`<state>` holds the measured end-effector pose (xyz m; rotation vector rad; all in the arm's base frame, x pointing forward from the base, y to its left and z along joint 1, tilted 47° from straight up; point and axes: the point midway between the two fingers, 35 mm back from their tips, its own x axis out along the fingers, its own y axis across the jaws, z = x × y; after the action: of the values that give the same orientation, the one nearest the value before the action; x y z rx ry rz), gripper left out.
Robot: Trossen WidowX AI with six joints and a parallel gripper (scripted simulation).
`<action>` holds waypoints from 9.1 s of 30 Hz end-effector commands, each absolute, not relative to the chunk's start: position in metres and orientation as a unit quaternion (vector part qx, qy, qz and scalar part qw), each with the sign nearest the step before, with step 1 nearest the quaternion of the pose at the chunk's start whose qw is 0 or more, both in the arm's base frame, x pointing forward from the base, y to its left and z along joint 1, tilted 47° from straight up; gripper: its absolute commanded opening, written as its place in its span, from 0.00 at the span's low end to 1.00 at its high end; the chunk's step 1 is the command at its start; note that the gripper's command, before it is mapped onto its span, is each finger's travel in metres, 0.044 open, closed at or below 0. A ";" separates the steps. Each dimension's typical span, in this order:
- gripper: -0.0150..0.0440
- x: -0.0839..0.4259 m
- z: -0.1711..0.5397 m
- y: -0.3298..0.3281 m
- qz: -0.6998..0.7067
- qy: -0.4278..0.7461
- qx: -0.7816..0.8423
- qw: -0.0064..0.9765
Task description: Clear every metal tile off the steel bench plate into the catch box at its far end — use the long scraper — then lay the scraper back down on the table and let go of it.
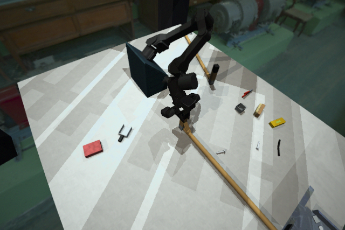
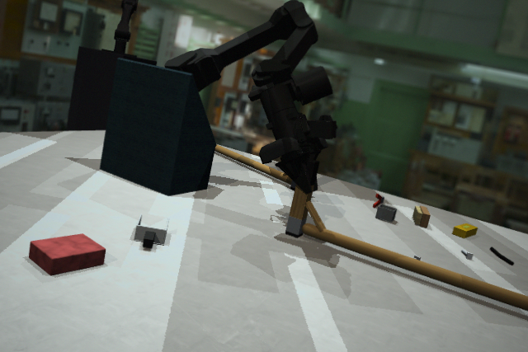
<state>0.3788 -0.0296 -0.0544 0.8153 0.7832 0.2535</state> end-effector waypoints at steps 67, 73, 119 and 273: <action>0.25 0.444 -0.054 -0.047 0.124 0.361 0.379 0.843; 0.25 0.454 -0.054 -0.049 0.124 0.361 0.379 0.843; 0.25 0.524 -0.049 -0.059 0.125 0.359 0.378 0.844; 0.25 0.354 -0.067 -0.039 0.121 0.358 0.380 0.844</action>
<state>0.3600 -0.0411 -0.0710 0.8055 0.7630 0.2525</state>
